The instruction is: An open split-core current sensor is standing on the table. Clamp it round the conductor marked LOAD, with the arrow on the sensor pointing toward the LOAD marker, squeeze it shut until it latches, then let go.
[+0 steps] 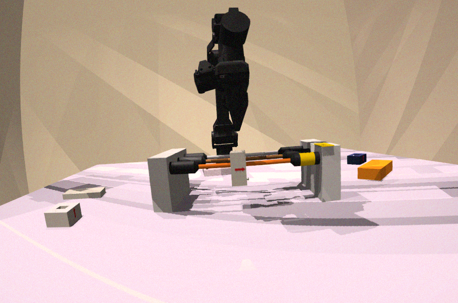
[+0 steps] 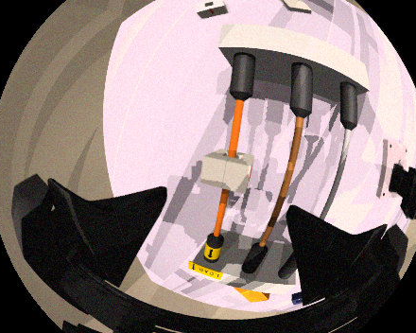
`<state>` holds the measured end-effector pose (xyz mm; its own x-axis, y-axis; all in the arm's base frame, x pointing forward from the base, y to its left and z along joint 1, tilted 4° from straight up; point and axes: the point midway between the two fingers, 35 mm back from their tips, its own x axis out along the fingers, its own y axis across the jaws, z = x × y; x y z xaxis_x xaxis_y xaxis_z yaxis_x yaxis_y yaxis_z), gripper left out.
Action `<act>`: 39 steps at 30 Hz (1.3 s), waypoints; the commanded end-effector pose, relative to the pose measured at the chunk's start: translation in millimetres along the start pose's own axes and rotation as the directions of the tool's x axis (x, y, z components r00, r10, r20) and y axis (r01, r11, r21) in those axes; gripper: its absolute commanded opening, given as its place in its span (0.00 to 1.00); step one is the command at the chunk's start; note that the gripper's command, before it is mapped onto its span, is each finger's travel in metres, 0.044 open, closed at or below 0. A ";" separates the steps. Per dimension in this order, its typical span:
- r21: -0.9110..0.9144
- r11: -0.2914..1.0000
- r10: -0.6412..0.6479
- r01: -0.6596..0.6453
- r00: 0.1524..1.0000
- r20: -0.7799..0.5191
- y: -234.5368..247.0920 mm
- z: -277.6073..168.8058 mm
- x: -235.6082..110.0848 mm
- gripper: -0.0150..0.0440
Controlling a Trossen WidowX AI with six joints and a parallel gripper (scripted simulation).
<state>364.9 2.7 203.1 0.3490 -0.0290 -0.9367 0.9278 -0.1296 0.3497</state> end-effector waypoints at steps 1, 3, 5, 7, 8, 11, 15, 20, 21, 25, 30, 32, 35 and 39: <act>0.005 1.000 -0.001 0.001 1.000 0.006 -0.3 0.8 0.0 1.00; 0.005 1.000 -0.001 0.001 1.000 0.006 -0.3 0.8 0.0 1.00; 0.005 1.000 -0.001 0.001 1.000 0.006 -0.3 0.8 0.0 1.00; 0.005 1.000 -0.001 0.001 1.000 0.006 -0.3 0.8 0.0 1.00; 0.005 1.000 -0.001 0.001 1.000 0.006 -0.3 0.8 0.0 1.00; 0.005 1.000 -0.001 0.001 1.000 0.006 -0.3 0.8 0.0 1.00; -0.197 0.980 0.028 -0.005 0.993 0.115 -19.2 -16.8 1.6 1.00; -0.555 0.831 0.176 0.026 0.935 0.307 -55.3 -42.0 -3.6 1.00; -0.616 0.787 0.217 0.039 0.917 0.335 -62.0 -46.0 -5.8 1.00; -0.800 0.590 0.399 0.107 0.823 0.404 -86.5 -59.1 -17.7 1.00; -0.824 0.553 0.434 0.121 0.803 0.409 -90.6 -61.1 -20.2 1.00; -0.817 0.565 0.414 0.115 0.817 0.401 -89.8 -63.8 -17.7 1.00; -0.817 0.565 0.414 0.115 0.817 0.401 -89.8 -63.8 -17.7 1.00; -0.817 0.565 0.414 0.115 0.817 0.401 -89.8 -63.8 -17.7 1.00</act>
<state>283.8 77.5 189.6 0.6175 -0.4772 -0.6253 0.6717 0.7335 0.1035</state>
